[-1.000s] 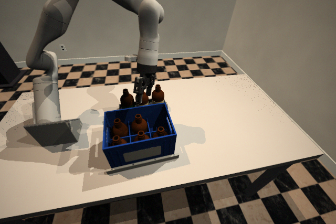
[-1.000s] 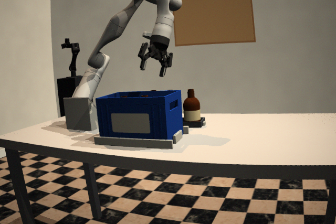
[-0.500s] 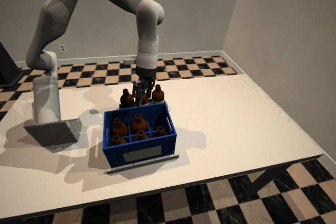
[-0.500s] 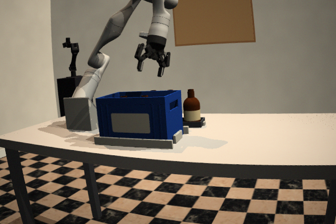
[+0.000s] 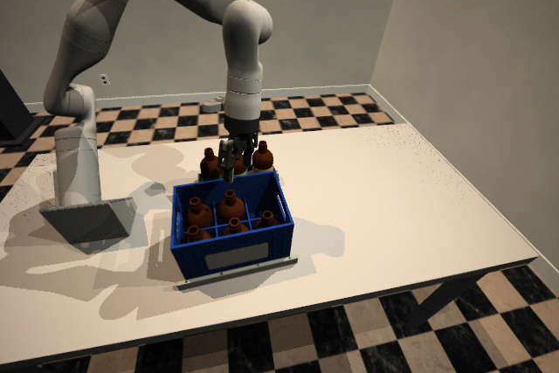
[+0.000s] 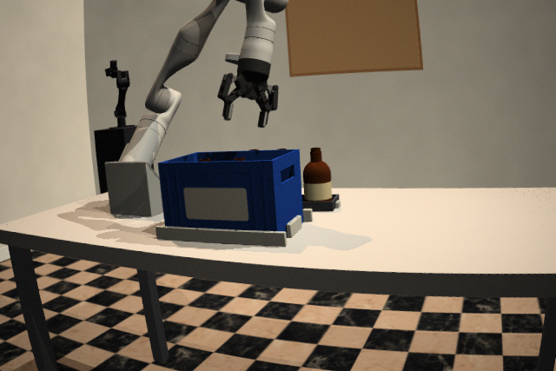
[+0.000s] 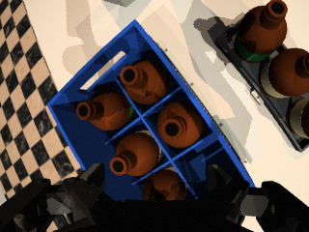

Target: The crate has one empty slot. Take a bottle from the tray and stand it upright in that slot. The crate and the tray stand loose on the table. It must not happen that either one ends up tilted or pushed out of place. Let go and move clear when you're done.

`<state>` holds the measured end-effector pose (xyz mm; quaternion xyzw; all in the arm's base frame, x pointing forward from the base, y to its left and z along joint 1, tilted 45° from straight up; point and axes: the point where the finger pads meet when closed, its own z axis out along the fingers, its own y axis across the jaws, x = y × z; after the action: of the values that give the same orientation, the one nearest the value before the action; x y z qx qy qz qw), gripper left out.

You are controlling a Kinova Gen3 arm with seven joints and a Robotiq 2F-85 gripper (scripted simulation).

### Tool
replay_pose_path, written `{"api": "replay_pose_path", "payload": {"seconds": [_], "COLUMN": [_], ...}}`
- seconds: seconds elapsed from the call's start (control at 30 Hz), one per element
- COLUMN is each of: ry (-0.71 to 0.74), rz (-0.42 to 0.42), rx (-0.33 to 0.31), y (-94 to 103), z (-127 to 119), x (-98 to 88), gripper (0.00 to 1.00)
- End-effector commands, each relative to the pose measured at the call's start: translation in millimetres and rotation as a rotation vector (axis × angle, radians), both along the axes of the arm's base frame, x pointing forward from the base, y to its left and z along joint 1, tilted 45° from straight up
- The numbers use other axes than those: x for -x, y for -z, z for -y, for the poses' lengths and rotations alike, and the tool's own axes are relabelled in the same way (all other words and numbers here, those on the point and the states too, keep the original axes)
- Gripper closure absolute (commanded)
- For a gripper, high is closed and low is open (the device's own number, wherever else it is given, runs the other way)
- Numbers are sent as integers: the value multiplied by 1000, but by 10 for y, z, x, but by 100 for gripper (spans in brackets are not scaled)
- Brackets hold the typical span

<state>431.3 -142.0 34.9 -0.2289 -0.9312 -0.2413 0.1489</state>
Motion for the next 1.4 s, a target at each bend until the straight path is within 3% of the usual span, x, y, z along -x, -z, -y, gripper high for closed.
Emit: {"api": "replay_pose_path", "payload": {"seconds": [0.0,1.37], "ry": [12,96], "rz": [-4,-10], "rx": [-5,-91], "y": [35,264], "z": [43,238], "x": [20,101], "gripper": [0,0]}}
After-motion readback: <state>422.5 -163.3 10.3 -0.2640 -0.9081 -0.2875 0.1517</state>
